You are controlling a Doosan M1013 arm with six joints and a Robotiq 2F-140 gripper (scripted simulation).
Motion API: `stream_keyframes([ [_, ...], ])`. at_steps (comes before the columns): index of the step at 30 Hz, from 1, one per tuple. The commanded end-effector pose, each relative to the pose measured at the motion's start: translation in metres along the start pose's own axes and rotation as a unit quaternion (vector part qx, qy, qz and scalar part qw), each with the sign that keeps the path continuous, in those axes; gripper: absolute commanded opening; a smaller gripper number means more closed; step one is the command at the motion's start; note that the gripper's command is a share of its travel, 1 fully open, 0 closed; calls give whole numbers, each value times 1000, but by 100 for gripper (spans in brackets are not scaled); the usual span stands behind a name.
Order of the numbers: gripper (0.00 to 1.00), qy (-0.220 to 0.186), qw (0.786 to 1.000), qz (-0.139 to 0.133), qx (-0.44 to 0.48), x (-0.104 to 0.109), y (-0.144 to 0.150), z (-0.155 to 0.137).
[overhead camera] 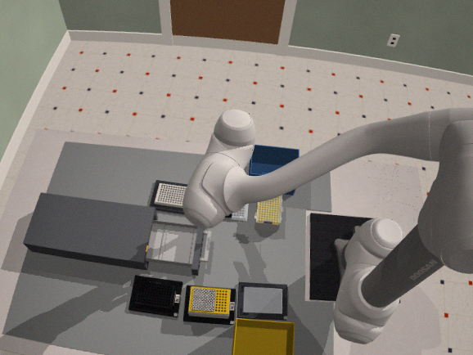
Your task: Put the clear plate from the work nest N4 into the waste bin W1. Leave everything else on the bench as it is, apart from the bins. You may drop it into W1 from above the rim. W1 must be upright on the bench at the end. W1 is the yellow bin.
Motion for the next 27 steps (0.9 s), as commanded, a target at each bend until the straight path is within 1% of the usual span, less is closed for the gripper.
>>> stream_keyframes([
  [1,10,0,1000,0,0,0,-8,-1],
  [27,10,0,1000,0,0,0,-70,-5],
])
Point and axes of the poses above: the point where the finger pads meet when closed, its own x axis back along the fingers, its own y axis across the jaws, z = x × y, the point moved 8 cm from there along x, back along the fingers, and after that the axes turned 15 degrees about x, right-handed, at the moved point
